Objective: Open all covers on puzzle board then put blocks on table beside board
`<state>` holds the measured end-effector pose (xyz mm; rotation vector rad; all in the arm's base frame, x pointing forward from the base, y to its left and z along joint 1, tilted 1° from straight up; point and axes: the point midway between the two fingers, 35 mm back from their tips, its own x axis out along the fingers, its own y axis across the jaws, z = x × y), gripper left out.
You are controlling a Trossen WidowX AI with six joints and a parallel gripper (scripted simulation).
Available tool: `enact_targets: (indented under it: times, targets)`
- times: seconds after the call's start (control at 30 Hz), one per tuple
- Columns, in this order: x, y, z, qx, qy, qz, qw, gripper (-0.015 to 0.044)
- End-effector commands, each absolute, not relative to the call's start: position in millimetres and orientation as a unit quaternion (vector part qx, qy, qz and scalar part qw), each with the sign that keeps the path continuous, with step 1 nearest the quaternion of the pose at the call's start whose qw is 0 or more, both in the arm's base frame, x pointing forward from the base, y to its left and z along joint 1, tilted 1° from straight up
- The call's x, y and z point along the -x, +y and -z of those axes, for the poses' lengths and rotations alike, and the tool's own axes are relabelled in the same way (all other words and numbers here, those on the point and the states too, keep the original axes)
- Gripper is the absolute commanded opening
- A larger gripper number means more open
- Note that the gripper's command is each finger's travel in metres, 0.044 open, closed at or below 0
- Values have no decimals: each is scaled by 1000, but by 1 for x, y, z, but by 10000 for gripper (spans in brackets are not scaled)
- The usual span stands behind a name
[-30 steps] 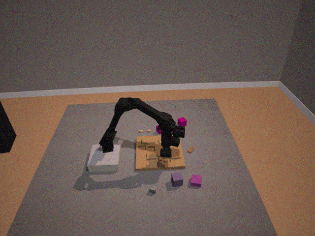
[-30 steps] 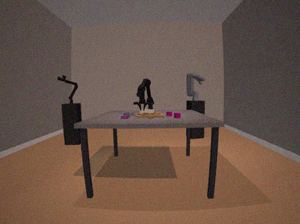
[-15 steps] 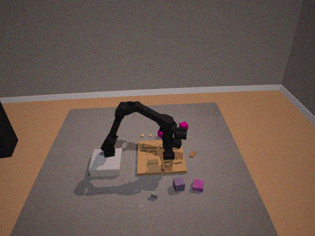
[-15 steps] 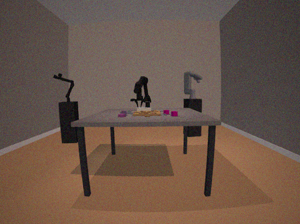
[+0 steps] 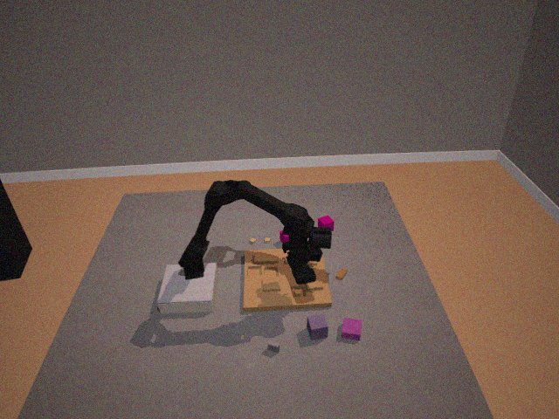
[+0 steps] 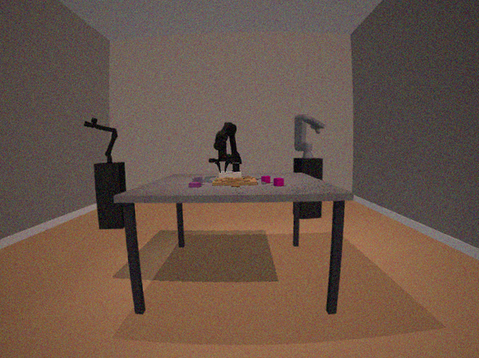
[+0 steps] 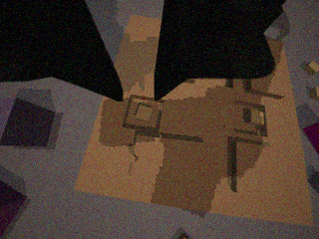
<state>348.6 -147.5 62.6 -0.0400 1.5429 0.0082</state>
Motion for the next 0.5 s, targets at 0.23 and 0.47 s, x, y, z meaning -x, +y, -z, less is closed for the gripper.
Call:
enact_targets:
  times: [0.23,0.47]
  targets:
    - [-347,-147,-57,73,697,-58,711,144]
    - [-347,-147,-54,110,693,-94,706,144]
